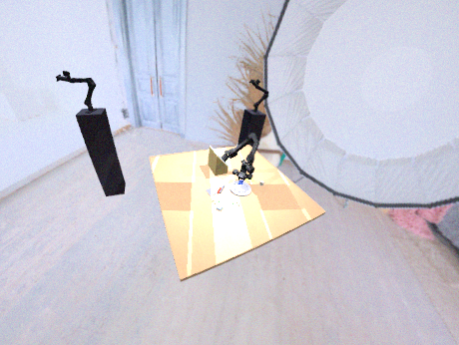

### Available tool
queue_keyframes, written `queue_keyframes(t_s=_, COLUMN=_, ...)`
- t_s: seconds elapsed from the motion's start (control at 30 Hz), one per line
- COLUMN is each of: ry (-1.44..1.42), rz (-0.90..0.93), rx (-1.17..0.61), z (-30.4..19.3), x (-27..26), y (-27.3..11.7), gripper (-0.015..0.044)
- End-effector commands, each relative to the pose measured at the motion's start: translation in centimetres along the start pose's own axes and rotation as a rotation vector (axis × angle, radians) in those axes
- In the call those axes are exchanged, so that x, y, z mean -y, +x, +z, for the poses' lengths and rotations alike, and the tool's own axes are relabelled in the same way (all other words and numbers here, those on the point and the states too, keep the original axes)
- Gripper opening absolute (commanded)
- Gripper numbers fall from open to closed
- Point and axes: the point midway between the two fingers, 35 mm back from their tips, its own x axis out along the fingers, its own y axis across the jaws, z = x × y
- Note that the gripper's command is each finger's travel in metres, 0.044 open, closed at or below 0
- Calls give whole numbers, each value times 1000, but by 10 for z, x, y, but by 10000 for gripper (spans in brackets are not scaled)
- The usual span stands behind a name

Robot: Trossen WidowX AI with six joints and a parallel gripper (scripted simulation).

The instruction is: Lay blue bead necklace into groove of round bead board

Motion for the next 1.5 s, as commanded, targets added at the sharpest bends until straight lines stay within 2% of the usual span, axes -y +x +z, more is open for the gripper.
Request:
queue_keyframes(t_s=0.0, ry=-3, rz=1, rx=0, z=0, x=0, y=0, gripper=0)
queue_keyframes(t_s=0.23, ry=-2, rz=1, rx=0, z=0, x=0, y=-2, gripper=0)
queue_keyframes(t_s=0.53, ry=3, rz=-2, rx=0, z=0, x=1, y=-25, gripper=0)
queue_keyframes(t_s=1.23, ry=0, rz=0, rx=3, z=48, x=-32, y=-26, gripper=0)
queue_keyframes(t_s=1.47, ry=0, rz=0, rx=3, z=50, x=-33, y=-20, gripper=0)
